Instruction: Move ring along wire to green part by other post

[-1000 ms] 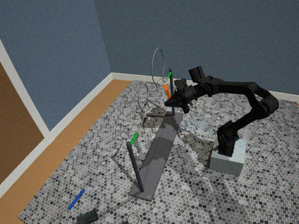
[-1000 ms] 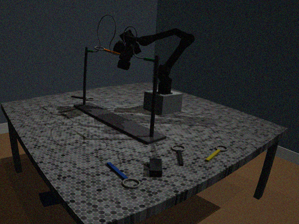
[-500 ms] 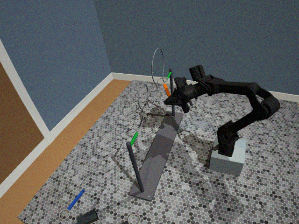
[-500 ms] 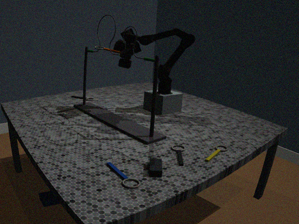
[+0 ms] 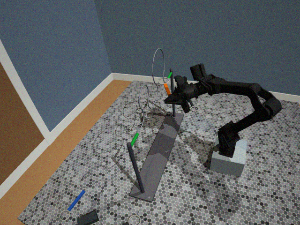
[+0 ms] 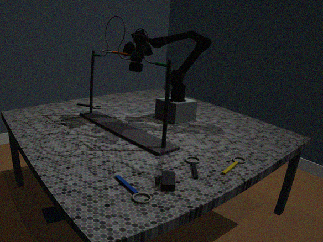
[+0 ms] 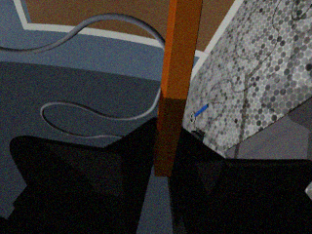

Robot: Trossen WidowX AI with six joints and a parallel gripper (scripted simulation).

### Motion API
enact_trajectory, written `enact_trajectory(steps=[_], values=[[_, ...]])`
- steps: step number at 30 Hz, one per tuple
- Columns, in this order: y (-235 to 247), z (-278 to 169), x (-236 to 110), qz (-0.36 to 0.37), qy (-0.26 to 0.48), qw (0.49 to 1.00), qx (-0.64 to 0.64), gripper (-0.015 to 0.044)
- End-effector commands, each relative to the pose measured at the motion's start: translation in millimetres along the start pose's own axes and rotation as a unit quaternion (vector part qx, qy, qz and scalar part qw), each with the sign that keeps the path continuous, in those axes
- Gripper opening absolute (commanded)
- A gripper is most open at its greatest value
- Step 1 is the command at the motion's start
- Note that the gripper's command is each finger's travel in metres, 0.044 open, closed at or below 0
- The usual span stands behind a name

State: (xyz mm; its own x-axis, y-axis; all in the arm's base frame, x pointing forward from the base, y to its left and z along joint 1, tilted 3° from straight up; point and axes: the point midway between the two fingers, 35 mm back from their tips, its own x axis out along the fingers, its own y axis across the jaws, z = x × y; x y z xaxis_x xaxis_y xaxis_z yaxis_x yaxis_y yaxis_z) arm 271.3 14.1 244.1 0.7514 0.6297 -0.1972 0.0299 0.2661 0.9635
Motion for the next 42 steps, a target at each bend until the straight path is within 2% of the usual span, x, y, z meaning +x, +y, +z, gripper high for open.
enact_trajectory(steps=[1,42], values=[[8.1,0.3,-1.1,0.007,0.001,1.000,0.000,-0.0150],[40.8,3.5,-6.2,0.046,0.008,0.995,0.087,-0.0150]])
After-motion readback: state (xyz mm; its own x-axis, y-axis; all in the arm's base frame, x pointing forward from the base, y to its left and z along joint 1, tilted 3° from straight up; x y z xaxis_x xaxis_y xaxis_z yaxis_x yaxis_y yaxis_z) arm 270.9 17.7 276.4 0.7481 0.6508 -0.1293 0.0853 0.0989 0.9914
